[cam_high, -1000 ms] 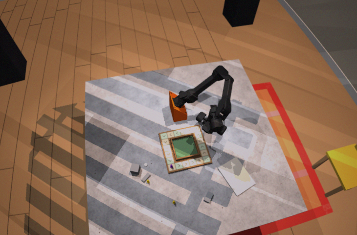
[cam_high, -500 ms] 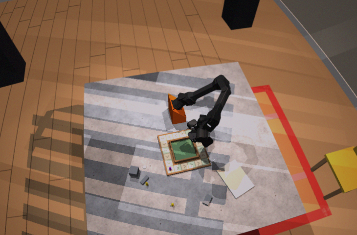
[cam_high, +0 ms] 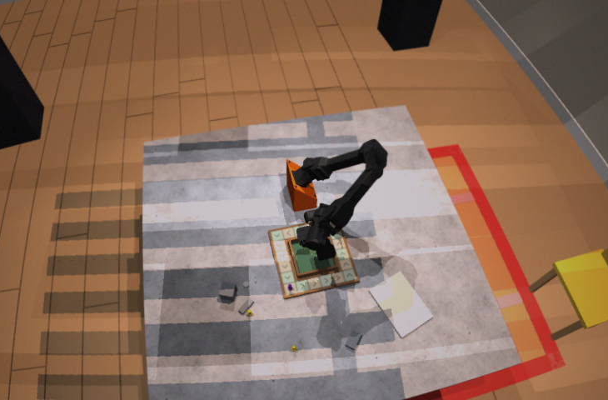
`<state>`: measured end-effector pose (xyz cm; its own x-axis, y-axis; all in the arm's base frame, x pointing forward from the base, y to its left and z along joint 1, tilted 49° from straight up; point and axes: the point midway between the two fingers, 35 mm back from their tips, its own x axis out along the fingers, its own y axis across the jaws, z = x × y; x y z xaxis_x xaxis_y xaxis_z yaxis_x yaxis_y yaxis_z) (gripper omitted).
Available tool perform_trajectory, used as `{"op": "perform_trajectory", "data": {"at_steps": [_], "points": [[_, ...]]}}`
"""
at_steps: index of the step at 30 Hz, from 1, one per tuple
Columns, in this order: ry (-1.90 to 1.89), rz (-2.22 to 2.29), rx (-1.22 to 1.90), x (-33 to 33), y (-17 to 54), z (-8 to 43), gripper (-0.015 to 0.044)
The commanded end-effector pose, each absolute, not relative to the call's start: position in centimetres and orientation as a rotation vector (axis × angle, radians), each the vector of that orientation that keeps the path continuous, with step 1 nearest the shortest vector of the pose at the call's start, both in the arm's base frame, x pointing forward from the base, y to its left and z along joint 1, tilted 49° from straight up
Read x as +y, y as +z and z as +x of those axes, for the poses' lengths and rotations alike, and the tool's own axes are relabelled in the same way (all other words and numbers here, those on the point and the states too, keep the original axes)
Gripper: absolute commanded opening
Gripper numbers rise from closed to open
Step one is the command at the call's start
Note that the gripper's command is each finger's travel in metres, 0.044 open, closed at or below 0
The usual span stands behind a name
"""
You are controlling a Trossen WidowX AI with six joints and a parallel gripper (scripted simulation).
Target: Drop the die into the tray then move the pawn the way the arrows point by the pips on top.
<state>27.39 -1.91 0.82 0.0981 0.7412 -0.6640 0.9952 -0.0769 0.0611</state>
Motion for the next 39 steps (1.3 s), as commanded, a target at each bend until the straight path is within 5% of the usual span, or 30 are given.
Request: {"op": "perform_trajectory", "data": {"at_steps": [1, 39], "points": [[-0.724, 1.924, 1.693, -2.7, -0.7, 27.2, 0.0], [-1.298, 1.301, 1.141, -1.9, -0.1, 26.7, 0.0]]}}
